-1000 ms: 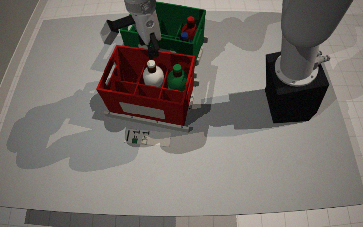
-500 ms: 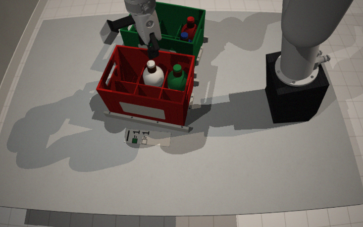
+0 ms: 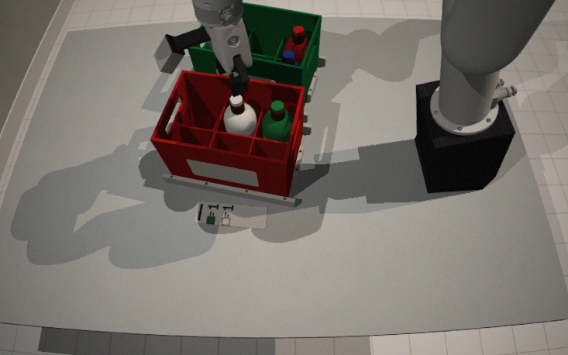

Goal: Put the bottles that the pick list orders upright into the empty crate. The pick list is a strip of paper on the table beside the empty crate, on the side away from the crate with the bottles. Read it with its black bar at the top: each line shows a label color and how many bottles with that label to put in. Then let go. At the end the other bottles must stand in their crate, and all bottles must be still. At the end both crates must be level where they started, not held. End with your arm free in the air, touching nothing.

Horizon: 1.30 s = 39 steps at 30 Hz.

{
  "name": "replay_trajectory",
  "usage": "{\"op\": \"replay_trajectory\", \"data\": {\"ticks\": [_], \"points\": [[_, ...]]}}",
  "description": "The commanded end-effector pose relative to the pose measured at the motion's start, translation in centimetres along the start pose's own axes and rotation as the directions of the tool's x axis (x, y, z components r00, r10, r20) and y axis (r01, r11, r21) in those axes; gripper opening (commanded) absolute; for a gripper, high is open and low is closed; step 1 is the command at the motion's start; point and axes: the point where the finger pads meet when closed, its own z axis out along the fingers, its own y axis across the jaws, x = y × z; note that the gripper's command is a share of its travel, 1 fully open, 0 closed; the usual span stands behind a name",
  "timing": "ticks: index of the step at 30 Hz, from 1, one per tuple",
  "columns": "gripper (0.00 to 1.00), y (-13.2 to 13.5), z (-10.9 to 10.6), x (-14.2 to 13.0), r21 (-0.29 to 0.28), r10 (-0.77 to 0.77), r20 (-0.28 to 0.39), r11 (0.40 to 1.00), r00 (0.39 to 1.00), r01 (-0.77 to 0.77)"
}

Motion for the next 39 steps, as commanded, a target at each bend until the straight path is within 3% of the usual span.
{"op": "replay_trajectory", "data": {"ticks": [1,39], "points": [[0.65,-1.3,-0.6,0.4,-0.003,0.002,-0.002,1.0,1.0,-0.002],[0.65,-17.3,-5.8,3.1,-0.001,0.002,-0.002,1.0,1.0,-0.002]]}}
